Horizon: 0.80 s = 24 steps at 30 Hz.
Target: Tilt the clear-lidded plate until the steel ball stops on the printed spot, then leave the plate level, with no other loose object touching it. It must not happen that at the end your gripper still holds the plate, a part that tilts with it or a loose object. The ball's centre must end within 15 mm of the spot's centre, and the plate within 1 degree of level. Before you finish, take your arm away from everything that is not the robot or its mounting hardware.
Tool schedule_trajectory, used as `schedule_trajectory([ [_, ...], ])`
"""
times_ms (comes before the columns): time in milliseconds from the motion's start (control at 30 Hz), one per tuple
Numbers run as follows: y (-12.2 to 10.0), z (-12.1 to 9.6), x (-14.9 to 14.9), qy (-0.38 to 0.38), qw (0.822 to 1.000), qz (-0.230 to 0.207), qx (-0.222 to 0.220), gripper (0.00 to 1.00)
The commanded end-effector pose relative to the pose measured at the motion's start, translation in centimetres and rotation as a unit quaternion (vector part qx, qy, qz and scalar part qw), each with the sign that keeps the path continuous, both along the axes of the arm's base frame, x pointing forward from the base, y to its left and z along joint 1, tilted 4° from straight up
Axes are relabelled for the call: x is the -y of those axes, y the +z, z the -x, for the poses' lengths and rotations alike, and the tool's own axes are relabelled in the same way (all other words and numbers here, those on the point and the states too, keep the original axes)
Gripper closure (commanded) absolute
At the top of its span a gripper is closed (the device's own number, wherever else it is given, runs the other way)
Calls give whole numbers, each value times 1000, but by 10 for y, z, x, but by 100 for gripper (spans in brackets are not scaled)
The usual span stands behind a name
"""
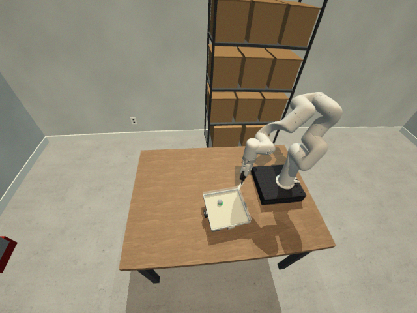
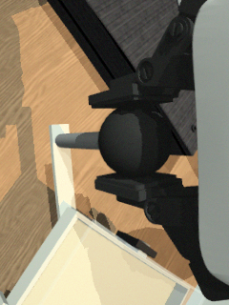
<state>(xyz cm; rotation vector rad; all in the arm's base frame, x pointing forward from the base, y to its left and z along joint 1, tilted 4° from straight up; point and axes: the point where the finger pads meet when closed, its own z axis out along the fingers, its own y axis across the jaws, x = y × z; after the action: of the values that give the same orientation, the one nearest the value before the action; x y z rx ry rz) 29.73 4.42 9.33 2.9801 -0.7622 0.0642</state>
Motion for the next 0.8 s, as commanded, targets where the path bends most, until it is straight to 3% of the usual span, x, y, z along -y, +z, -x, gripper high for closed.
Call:
schedule_trajectory([
  [0,1,-1,0,0,1000,0,1,100],
  [767,1,-1,0,0,1000,0,1,100],
])
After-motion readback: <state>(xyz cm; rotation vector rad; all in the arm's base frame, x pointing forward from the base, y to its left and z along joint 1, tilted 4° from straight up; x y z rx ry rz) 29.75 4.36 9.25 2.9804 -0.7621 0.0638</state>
